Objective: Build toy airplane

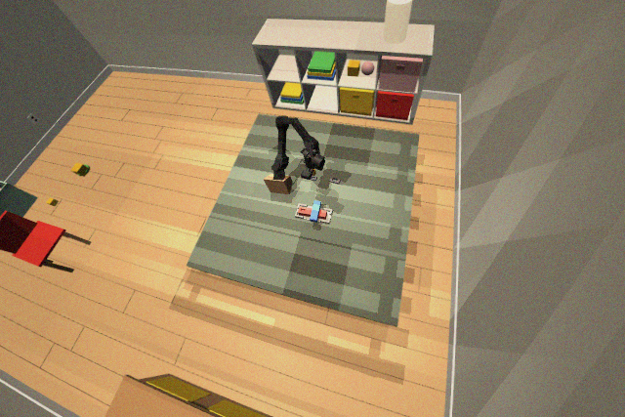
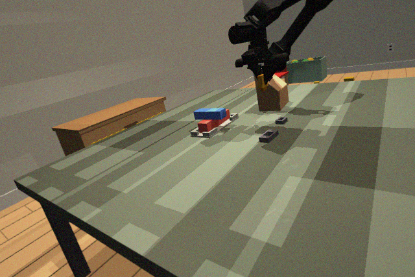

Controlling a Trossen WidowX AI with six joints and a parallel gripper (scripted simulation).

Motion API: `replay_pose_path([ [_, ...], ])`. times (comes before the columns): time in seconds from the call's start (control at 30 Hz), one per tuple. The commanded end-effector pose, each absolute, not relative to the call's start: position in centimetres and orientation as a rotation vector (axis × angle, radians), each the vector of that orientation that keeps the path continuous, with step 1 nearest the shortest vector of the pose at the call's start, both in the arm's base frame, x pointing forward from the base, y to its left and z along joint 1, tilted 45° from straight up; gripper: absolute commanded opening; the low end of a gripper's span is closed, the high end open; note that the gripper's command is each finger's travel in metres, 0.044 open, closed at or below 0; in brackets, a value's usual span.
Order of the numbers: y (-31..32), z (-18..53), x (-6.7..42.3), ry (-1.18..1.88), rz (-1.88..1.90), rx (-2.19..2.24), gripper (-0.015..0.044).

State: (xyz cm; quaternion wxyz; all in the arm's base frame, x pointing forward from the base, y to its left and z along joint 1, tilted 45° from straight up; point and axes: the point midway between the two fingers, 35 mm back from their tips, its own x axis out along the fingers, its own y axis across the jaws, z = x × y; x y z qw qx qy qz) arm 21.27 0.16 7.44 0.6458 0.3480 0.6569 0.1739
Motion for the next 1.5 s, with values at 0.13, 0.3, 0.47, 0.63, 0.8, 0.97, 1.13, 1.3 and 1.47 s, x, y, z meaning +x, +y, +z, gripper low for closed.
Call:
replay_pose_path([
  [0.13,-1.8,5.4,21.8,1.493,0.387,0.779,0.0],
  [0.3,-2.9,4.3,21.9,1.489,0.387,0.773,0.0],
  [0.47,-3.8,3.1,21.8,1.485,0.393,0.765,0.0],
  [0.63,-4.7,1.9,21.7,1.482,0.4,0.756,0.0],
  [0.8,-5.7,0.6,21.6,1.48,0.406,0.746,0.0],
  [0.97,-6.7,-0.8,21.3,1.479,0.413,0.737,0.0],
  [1.13,-7.6,-2.1,21.0,1.477,0.422,0.729,0.0],
  [1.3,-8.5,-3.5,20.6,1.475,0.431,0.721,0.0],
  [1.47,-9.3,-4.9,20.1,1.472,0.442,0.713,0.0],
])
